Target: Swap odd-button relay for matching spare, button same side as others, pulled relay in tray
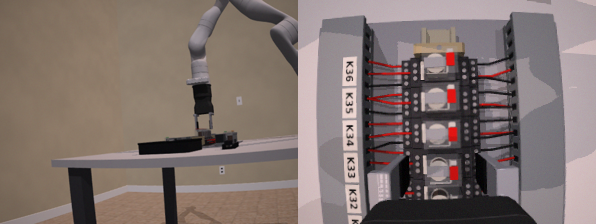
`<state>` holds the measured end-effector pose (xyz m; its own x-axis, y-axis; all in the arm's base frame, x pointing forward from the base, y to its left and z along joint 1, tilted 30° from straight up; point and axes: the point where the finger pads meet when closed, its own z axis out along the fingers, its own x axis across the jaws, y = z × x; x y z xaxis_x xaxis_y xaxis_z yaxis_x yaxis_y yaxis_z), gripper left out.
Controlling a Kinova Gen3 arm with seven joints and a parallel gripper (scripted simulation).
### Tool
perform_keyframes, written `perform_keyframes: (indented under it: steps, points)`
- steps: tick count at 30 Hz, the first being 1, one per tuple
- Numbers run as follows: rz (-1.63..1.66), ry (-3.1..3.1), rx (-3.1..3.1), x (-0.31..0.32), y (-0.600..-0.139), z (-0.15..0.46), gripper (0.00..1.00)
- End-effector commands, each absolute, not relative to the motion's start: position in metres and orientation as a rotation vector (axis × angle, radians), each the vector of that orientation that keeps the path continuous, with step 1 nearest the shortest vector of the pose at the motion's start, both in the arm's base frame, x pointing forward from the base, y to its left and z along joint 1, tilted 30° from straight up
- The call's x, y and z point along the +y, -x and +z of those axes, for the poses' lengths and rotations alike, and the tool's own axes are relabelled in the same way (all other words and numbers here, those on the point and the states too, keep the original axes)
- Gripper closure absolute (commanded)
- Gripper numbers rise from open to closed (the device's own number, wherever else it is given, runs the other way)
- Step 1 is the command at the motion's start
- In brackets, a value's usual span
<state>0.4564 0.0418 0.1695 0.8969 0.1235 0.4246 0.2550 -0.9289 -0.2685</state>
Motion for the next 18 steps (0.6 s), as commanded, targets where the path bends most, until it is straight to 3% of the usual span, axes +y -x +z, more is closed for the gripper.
perform_keyframes:
  steps: [1,18]
  points:
    - [-0.587,2.744,-0.279,0.0404,-0.4567,0.1705,0.0]
    - [-0.587,2.744,-0.279,0.0381,-0.4554,0.174,0.0]
